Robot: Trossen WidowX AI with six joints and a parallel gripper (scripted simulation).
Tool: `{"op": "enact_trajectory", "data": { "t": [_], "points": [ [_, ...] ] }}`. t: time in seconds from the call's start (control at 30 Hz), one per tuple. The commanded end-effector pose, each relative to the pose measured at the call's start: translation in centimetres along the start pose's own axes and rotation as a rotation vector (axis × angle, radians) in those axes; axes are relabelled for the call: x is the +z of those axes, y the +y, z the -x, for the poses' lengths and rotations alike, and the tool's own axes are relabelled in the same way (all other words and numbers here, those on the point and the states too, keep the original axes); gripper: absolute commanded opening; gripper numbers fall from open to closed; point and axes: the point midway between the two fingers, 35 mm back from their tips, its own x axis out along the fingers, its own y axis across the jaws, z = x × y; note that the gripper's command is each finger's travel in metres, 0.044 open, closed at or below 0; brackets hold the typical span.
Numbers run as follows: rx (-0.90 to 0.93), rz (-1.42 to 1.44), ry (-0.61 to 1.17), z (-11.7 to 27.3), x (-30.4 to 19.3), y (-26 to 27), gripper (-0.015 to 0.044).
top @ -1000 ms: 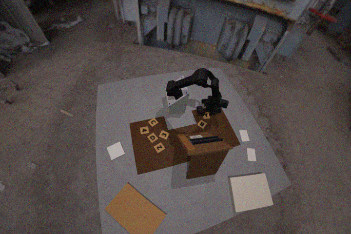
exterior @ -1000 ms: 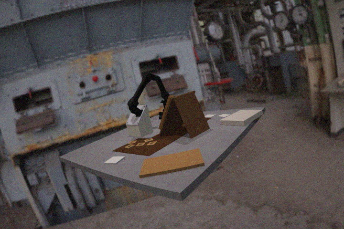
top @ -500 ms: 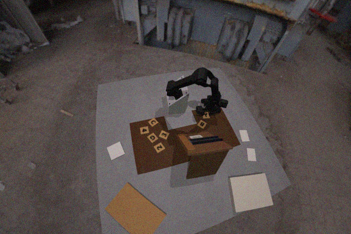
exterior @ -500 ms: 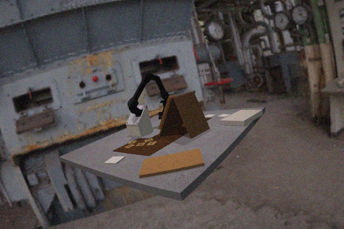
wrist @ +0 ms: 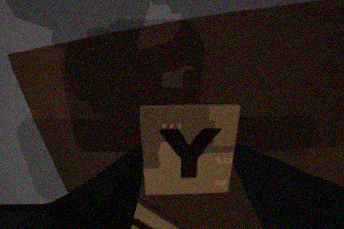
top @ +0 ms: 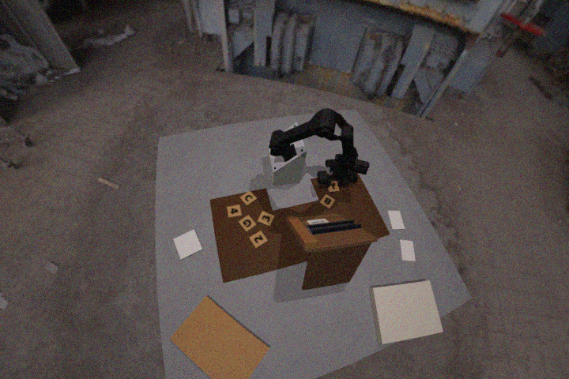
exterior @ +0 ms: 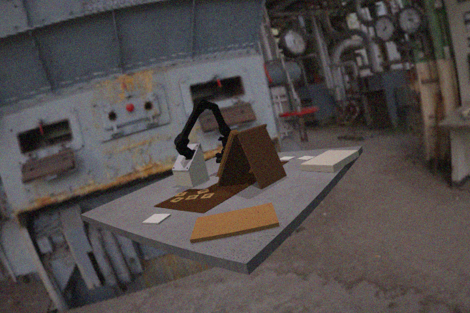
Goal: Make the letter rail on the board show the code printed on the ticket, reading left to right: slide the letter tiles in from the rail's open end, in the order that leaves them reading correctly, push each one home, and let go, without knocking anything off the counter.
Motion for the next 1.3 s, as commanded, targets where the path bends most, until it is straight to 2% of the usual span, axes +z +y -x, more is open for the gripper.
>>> {"op": "enact_trajectory", "data": {
  "t": [0.0, 1.27],
  "points": [
    [-0.011, -0.01, 0.0, 0.31, -0.07, -0.12, 0.0],
    [-0.011, -0.01, 0.0, 0.75, -0.01, 0.08, 0.0]
  ]
}}
